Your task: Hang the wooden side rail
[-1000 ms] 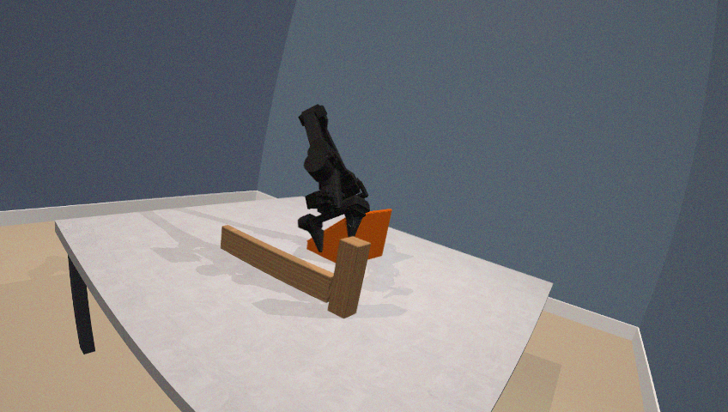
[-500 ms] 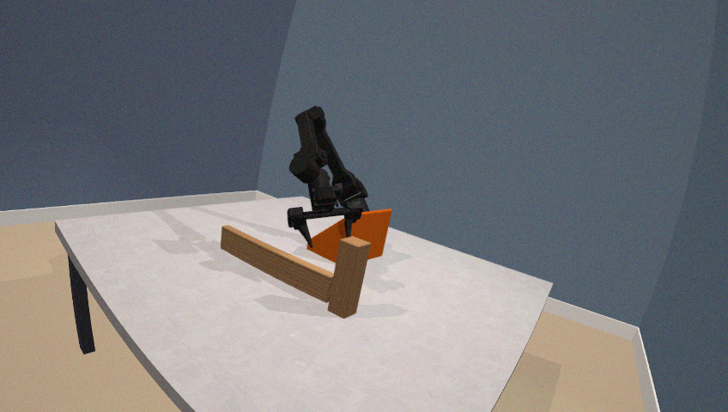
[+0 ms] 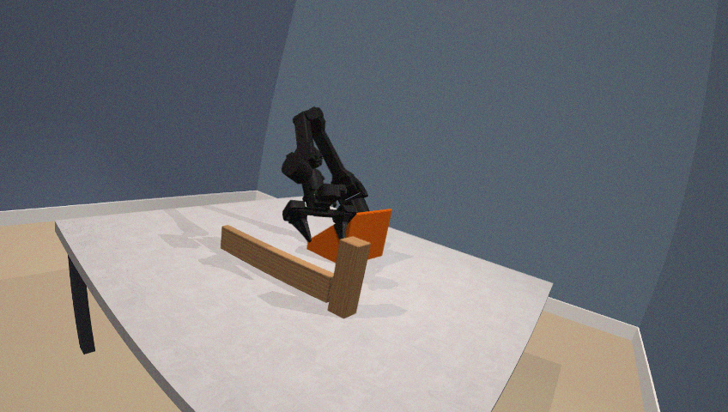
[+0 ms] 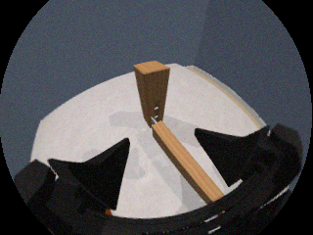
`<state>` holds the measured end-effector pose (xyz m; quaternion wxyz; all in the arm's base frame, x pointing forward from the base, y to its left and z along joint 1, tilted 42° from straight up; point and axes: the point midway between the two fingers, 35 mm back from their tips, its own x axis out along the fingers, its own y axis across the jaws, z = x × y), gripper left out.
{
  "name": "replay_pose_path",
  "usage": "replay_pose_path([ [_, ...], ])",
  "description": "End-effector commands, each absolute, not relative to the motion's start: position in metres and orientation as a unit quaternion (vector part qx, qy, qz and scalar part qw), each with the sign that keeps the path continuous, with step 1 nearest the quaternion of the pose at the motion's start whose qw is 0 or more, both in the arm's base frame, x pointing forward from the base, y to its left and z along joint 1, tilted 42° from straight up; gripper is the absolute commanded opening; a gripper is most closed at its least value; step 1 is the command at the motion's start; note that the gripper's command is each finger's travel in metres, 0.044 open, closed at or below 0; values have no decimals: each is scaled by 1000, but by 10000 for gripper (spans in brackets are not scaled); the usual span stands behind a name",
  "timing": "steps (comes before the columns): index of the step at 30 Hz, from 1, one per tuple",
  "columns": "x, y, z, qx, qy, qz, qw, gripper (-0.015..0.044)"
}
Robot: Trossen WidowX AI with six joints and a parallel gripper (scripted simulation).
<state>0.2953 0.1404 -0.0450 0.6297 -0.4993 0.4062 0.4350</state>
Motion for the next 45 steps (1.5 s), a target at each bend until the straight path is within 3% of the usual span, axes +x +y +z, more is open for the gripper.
replay_pose_path([
  [1,295,141,-44,-502,402,440,627,440],
  [17,297,141,-45,-481,429,420,639,440],
  [31,309,140,-50,-276,611,178,720,440],
  [45,318,140,-47,-83,651,-123,745,440],
])
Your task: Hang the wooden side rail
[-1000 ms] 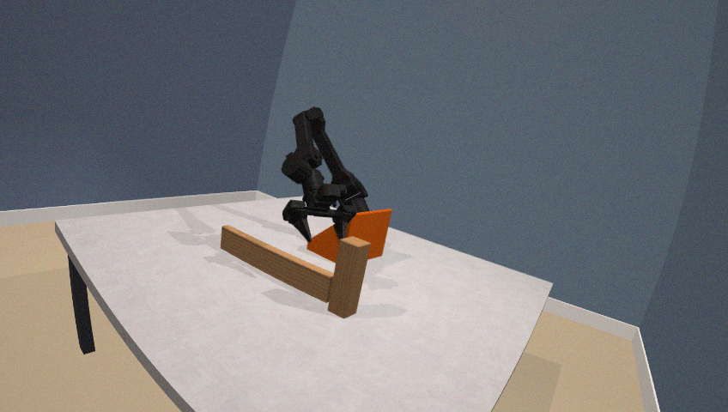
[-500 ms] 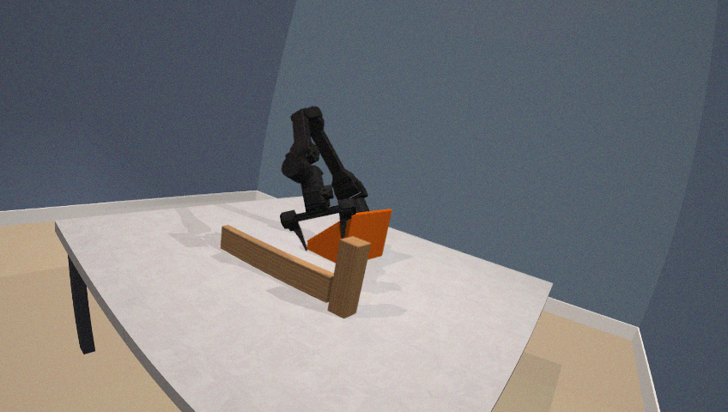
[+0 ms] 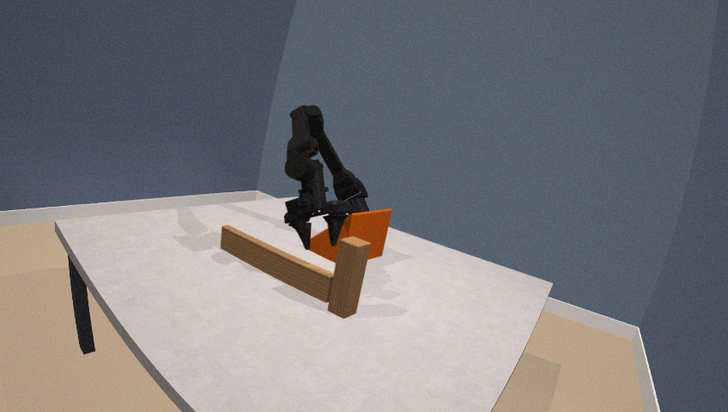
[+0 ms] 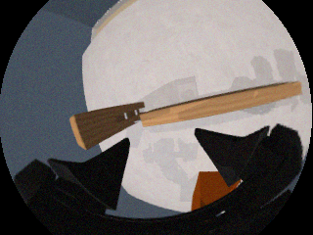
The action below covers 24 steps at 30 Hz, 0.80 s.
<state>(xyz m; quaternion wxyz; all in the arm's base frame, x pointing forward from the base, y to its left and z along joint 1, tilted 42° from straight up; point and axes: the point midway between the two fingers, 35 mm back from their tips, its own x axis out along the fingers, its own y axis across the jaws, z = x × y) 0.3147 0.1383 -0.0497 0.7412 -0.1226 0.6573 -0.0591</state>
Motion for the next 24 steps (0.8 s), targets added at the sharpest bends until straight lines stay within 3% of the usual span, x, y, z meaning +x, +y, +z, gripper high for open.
replay_pose_path([
  [1,319,140,-47,-70,648,-145,745,440],
  [12,326,141,-39,68,565,-368,736,440],
  [24,334,145,-26,210,387,-551,709,440],
])
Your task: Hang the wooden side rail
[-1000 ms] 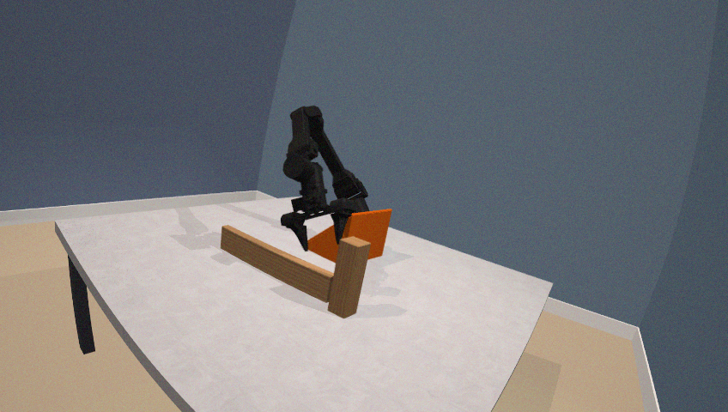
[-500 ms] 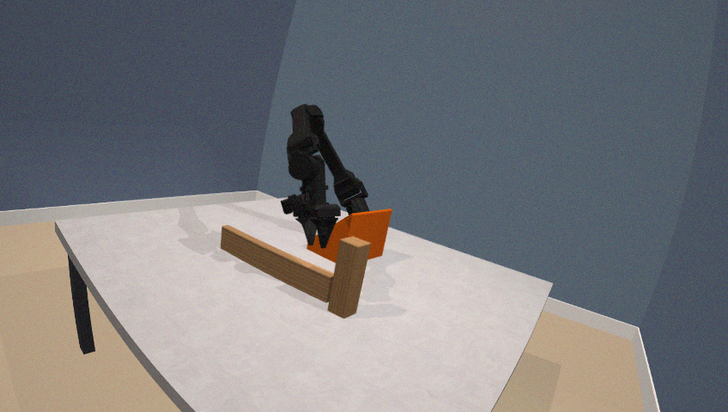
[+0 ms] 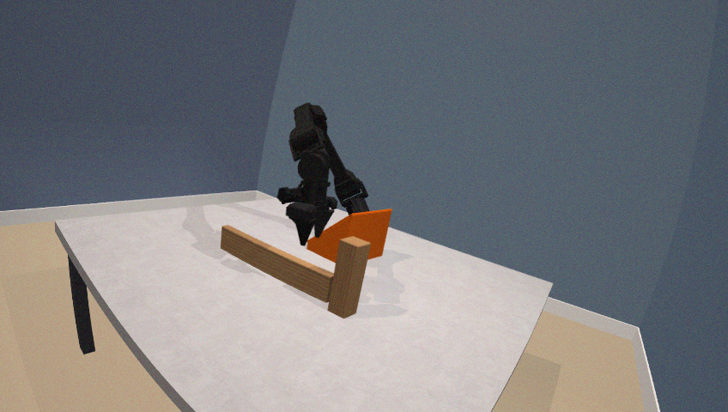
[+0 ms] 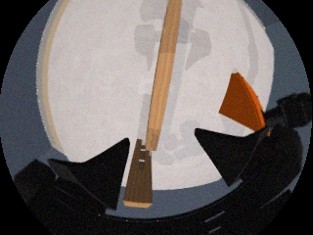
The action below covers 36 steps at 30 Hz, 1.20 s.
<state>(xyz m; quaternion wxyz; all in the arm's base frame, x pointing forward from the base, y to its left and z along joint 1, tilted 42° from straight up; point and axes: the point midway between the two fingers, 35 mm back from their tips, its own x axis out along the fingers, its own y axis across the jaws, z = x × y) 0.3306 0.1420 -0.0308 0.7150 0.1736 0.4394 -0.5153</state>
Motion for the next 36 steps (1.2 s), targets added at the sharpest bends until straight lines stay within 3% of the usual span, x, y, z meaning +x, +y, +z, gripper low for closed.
replay_pose_path([
  [1,335,146,-25,221,370,-563,706,440],
  [36,343,105,-71,238,342,-578,701,440],
])
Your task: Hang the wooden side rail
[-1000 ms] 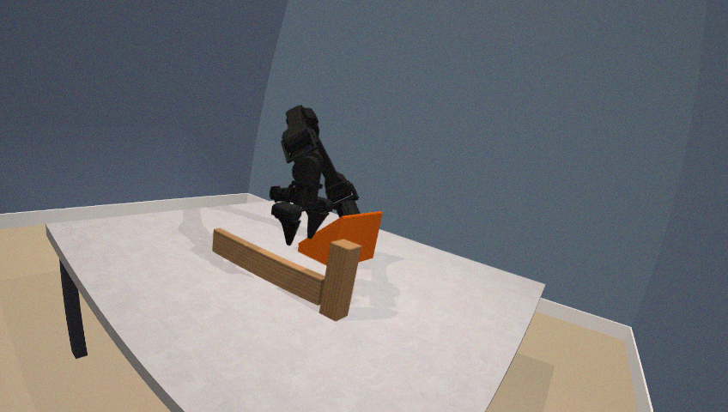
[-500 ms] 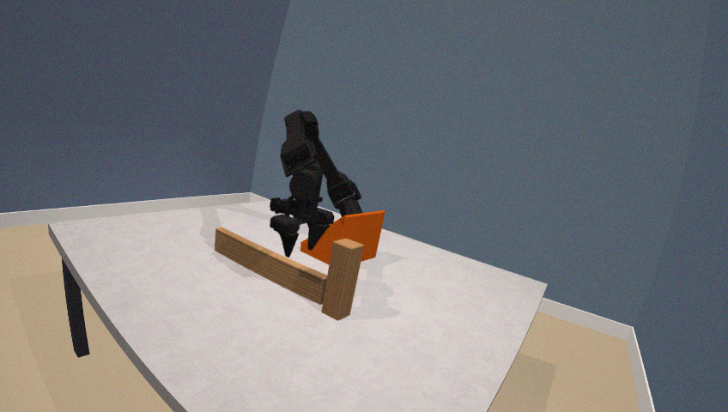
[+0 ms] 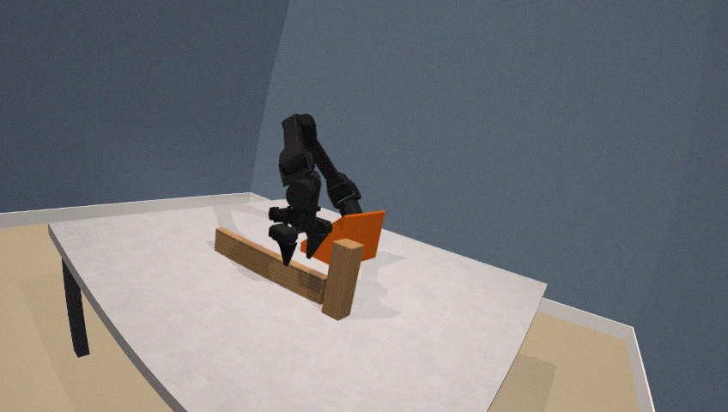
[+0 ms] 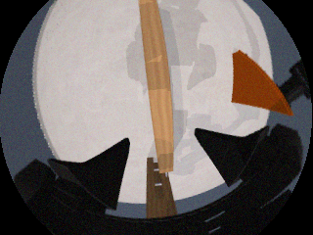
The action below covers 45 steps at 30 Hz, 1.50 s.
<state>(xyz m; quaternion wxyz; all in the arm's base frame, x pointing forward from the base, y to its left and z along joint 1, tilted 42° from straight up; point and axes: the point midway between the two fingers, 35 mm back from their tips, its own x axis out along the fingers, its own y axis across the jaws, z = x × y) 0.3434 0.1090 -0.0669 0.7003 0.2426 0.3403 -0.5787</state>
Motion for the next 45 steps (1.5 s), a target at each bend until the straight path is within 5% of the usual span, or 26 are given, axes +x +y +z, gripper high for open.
replay_pose_path([
  [1,343,104,-73,238,342,-578,701,440],
  [35,347,69,-111,237,340,-579,702,440],
  [45,347,69,-111,237,340,-579,702,177],
])
